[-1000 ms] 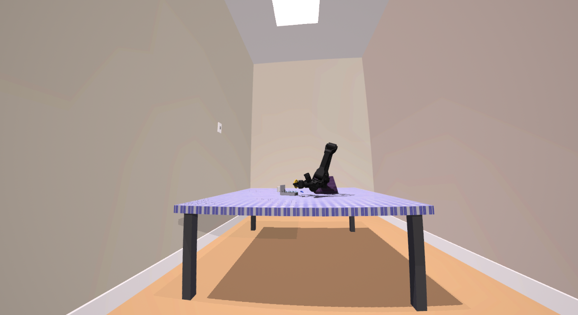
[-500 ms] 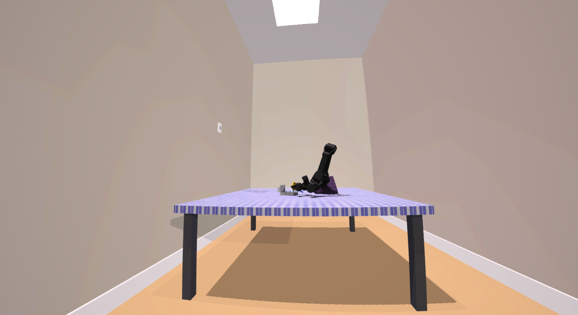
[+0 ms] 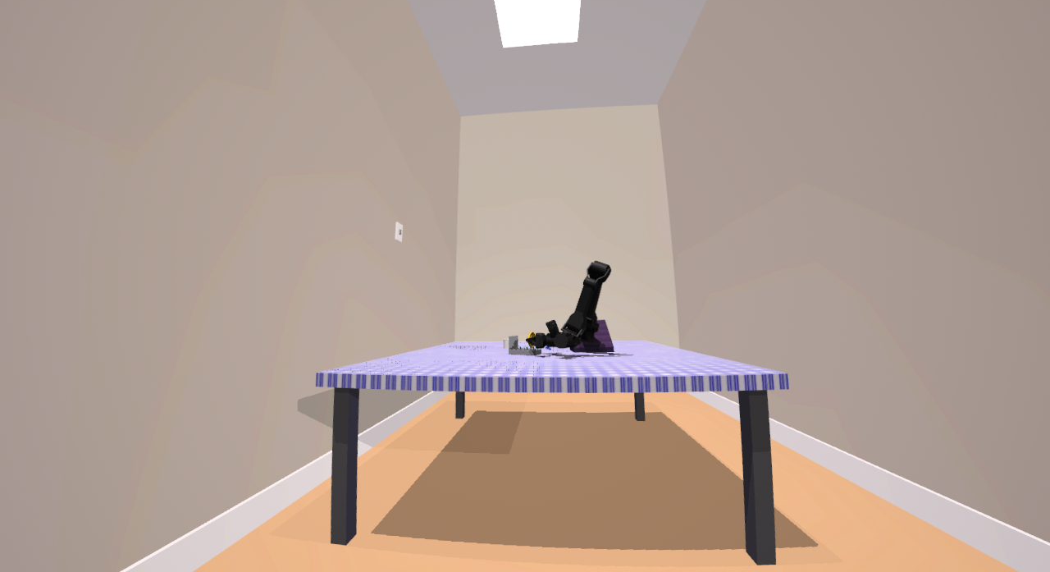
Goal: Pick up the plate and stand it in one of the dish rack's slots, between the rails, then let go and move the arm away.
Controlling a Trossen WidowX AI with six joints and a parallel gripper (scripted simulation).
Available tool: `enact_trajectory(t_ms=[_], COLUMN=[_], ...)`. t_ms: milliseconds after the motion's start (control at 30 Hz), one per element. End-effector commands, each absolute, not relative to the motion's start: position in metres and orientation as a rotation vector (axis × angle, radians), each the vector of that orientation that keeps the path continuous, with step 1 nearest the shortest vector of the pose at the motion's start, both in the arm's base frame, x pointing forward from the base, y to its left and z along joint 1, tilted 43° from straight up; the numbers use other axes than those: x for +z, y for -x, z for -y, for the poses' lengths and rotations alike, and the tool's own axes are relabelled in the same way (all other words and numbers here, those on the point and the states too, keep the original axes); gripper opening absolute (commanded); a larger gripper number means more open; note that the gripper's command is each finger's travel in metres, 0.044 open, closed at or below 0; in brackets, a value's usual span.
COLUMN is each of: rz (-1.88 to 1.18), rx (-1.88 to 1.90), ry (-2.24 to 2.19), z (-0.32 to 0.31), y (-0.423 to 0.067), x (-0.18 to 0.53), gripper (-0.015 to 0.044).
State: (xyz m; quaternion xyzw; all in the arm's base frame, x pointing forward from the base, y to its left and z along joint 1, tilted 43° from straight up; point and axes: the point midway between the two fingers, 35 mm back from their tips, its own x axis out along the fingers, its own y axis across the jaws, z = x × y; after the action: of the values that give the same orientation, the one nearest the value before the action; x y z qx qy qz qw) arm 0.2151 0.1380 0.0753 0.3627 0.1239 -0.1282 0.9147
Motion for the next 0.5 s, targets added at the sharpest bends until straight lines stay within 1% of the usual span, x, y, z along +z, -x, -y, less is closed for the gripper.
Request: enact_trajectory(t_ms=[0, 467], rz=[-0.254, -0.264], rx=[-0.265, -0.263], ry=[-0.745, -0.734], z=[-0.1447, -0.1424], y=[-0.2132, -0.2127], x=[0.0654, 0.0655], gripper=[0.0000, 0.0000])
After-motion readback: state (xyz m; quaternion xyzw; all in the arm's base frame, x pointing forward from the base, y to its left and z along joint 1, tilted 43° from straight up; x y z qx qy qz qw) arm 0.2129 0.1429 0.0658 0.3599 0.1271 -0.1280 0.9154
